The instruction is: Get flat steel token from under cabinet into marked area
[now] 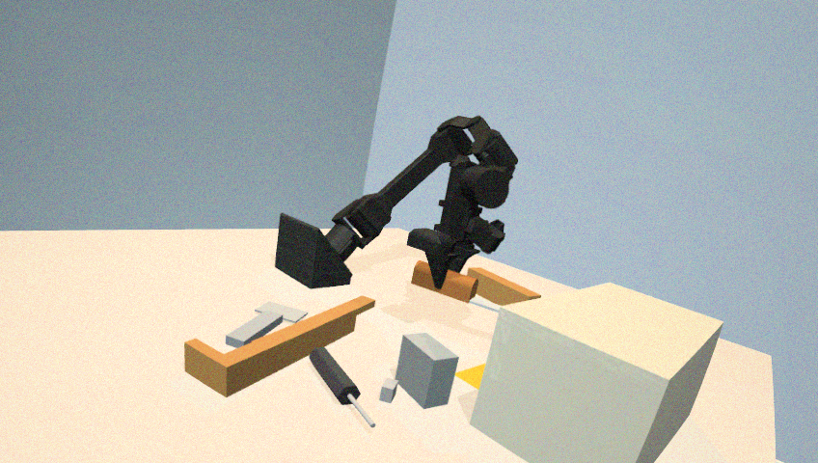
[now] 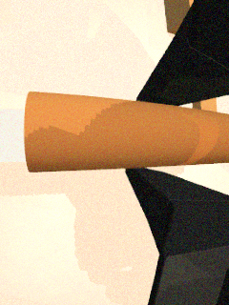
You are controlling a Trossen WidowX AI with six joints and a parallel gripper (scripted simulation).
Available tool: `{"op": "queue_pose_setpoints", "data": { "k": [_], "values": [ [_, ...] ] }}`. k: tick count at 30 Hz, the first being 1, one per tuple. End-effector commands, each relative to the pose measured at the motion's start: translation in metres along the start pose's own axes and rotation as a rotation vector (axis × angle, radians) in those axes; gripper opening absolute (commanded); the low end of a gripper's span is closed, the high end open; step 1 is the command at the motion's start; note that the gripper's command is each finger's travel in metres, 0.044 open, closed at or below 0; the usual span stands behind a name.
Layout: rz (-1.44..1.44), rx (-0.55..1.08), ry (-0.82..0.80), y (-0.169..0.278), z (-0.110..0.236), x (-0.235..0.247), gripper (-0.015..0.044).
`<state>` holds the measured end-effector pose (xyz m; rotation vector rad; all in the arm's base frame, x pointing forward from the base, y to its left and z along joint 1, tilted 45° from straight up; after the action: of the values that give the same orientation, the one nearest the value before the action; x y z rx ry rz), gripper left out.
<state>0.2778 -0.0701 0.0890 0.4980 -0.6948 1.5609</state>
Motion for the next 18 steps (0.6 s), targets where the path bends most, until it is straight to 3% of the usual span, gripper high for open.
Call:
{"op": "queue_pose_setpoints", "data": {
  "k": [1,18],
  "values": [
    [0.001,-0.017,-0.001,-0.003,-0.003,0.0,0.0],
    [-0.001,-0.018,-0.002,-0.004,-0.028,0.0,0.0]
  ]
}}
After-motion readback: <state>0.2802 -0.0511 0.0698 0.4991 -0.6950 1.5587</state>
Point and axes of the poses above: the point midway between the two fingers, 35 mm back from their tips, its own z axis back along the fingers, its own x axis across the jaws, y = z × x, the point moved 3 cm from there along z, back along the fingers, and after that the axes turned 5 degrees about z, right-handed, at the moved point
